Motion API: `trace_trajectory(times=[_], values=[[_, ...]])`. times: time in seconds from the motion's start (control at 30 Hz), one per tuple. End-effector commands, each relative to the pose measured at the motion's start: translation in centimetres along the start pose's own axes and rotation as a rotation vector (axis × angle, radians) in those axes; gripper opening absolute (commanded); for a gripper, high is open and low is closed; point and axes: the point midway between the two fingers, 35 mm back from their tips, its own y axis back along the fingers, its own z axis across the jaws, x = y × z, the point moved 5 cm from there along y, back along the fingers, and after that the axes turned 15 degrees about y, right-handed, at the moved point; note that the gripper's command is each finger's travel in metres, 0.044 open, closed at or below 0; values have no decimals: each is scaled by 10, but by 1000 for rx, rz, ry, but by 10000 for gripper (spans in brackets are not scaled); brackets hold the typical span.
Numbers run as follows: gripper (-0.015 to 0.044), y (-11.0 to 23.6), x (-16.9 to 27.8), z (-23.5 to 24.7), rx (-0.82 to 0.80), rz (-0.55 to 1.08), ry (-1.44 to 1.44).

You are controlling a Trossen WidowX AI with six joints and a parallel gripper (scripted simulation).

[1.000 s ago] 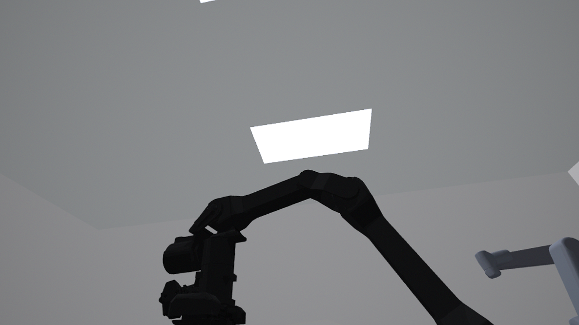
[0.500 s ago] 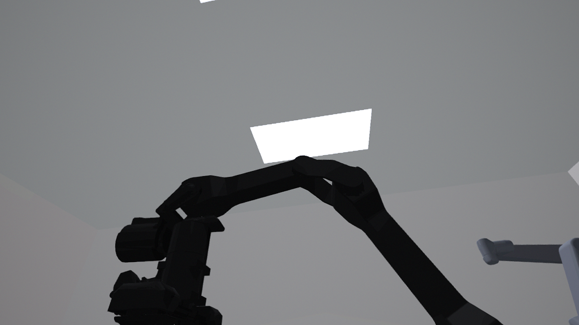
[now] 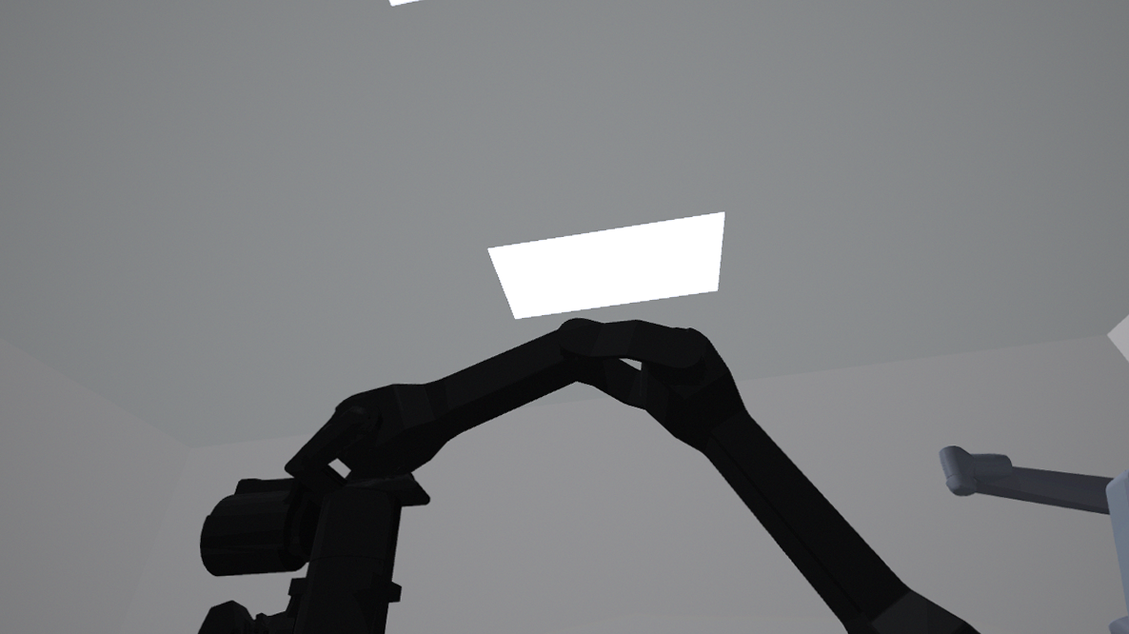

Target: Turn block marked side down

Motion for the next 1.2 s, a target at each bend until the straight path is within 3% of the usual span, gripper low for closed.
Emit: trace_trajectory(times=[0.0,0.63,0.87,1.17], values=[[440,-7,0,0,0,4,-6],[440,-35,1,0,0,4,-6],[256,-35,1,0,0,4,-6],[196,-35,1,0,0,4,-6]])
